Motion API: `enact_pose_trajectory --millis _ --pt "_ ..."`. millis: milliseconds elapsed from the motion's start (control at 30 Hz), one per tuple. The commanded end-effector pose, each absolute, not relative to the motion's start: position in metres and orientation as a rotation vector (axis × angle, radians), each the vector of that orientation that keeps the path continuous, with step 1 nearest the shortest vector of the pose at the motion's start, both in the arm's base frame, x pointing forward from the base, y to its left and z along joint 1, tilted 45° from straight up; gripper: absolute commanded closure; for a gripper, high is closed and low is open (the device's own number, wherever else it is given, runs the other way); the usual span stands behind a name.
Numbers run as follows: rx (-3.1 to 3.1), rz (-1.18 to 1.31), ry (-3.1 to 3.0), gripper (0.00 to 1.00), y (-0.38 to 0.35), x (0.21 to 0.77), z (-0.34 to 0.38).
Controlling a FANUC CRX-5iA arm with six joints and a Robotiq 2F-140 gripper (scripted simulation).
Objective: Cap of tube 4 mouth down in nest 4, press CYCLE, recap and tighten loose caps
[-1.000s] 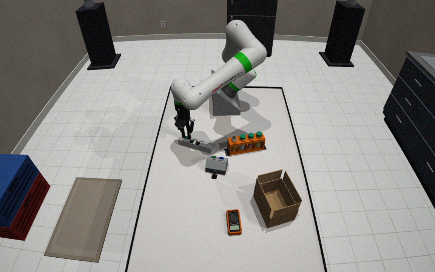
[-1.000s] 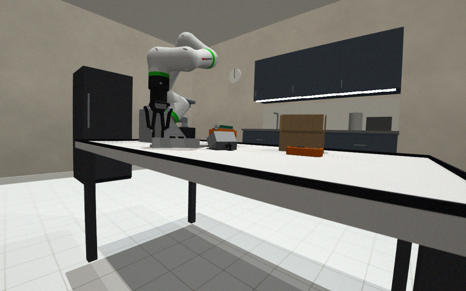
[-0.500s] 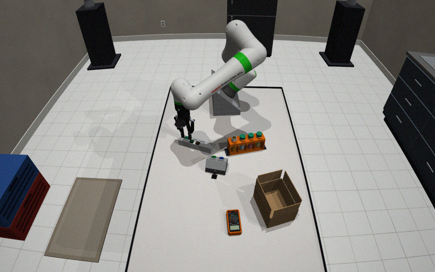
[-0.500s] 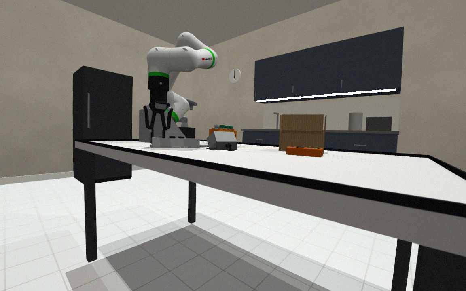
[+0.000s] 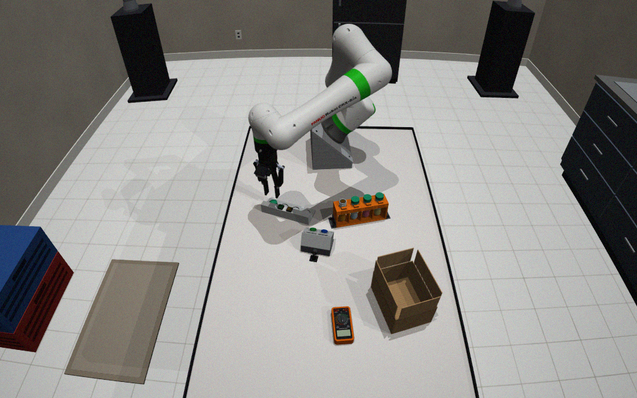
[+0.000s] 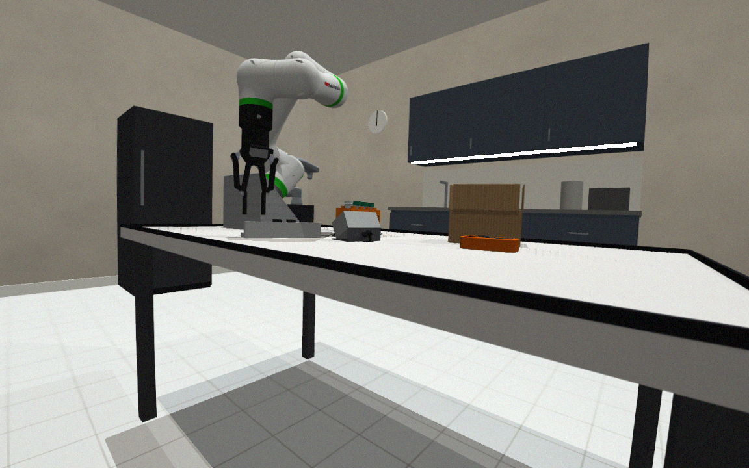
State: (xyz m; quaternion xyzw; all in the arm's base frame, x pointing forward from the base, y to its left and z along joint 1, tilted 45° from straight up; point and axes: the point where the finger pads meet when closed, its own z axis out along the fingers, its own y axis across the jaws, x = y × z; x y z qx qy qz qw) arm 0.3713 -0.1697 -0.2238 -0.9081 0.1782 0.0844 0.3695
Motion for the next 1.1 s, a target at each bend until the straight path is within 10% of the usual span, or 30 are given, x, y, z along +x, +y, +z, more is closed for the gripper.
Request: enact_pose_trajectory --millis 0,700,733,1067 --pt "-2.332 0.215 0.457 0.64 -0.179 0.372 -0.215" --pt "-2.332 0.214 0.458 0.64 -0.234 0.374 -0.159" --pt "-2.315 0.255 0.555 0.90 -0.229 0.379 -0.156" --pt "-2.142 0.486 1.128 0.90 -0.196 0.415 -0.138"
